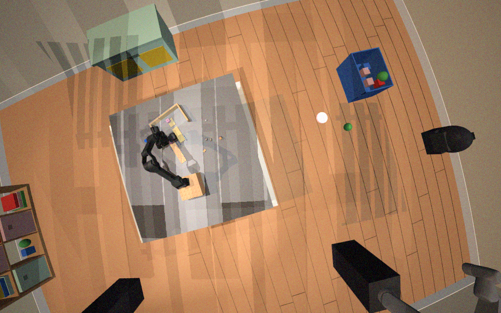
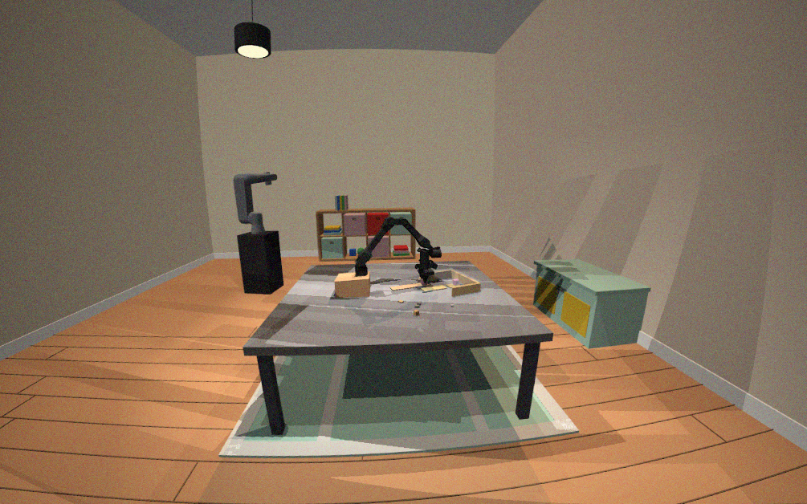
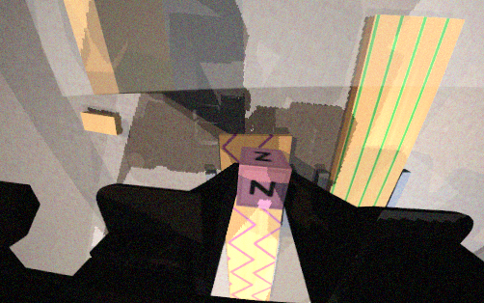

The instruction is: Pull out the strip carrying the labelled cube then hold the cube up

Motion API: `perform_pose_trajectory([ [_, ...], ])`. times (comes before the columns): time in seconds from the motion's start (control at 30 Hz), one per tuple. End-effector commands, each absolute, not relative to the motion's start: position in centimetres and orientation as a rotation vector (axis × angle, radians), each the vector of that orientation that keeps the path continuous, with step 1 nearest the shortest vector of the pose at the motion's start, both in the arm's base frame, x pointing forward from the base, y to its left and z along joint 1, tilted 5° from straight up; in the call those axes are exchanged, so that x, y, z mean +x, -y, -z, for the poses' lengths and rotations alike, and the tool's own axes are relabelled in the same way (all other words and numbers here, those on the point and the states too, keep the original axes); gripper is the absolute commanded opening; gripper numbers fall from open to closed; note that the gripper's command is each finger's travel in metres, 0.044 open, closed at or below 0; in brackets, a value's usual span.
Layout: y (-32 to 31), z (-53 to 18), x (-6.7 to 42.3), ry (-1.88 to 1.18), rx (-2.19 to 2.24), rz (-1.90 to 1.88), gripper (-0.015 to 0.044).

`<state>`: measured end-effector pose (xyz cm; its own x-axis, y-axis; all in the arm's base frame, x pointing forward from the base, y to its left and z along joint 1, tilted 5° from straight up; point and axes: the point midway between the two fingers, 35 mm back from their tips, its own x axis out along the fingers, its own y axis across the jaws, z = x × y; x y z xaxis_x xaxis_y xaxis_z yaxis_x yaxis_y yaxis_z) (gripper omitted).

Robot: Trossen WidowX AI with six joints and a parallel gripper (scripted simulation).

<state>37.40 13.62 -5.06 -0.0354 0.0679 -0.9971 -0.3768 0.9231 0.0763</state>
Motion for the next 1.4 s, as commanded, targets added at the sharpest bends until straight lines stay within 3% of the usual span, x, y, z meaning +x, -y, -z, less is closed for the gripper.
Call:
perform_pose_trajectory([
  [0.0, -13.2, 3.8, 36.4, -1.566, -0.246, -0.362, 0.0],
  [0.87, -10.3, 1.3, 28.9, -1.573, -0.244, -0.358, 0.0],
  [1.37, -10.0, -2.3, 28.8, -1.573, -0.244, -0.357, 0.0],
])
